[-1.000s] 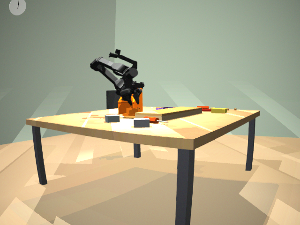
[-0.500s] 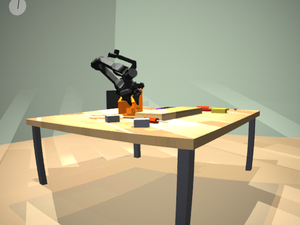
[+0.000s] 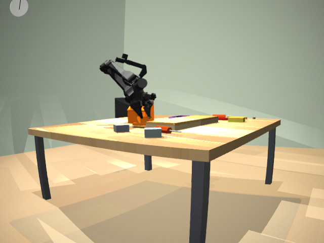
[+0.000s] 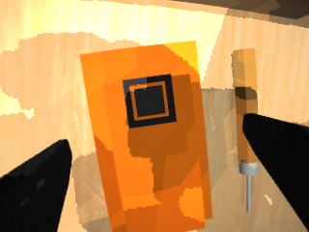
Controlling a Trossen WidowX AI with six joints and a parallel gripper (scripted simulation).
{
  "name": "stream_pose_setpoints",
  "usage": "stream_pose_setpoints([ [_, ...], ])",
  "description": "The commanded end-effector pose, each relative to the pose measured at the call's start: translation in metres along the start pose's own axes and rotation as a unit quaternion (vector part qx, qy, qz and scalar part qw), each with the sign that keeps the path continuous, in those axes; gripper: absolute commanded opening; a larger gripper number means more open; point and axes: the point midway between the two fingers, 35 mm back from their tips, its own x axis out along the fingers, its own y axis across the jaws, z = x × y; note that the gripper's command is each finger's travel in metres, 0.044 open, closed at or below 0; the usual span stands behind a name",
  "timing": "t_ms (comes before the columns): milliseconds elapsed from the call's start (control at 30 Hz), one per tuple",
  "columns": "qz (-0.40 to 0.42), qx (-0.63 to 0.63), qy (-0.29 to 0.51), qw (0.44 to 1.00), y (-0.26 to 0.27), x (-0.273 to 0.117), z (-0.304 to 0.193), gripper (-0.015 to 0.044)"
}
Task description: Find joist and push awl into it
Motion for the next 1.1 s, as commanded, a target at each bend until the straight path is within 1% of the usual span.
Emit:
stream_pose_setpoints([
  [0, 0.005, -0.003, 0.002, 1.000, 0.003, 0.008, -0.003, 0.0440],
  [400, 0.002, -0.004, 0.002, 1.000, 0.003, 0.023, -0.010, 0.0440],
  [500, 0.002, -0.004, 0.002, 1.000, 0.003, 0.023, -0.010, 0.0361],
  [1067, 0.002, -0.004, 0.002, 1.000, 0.003, 0.023, -0.010, 0.0248],
])
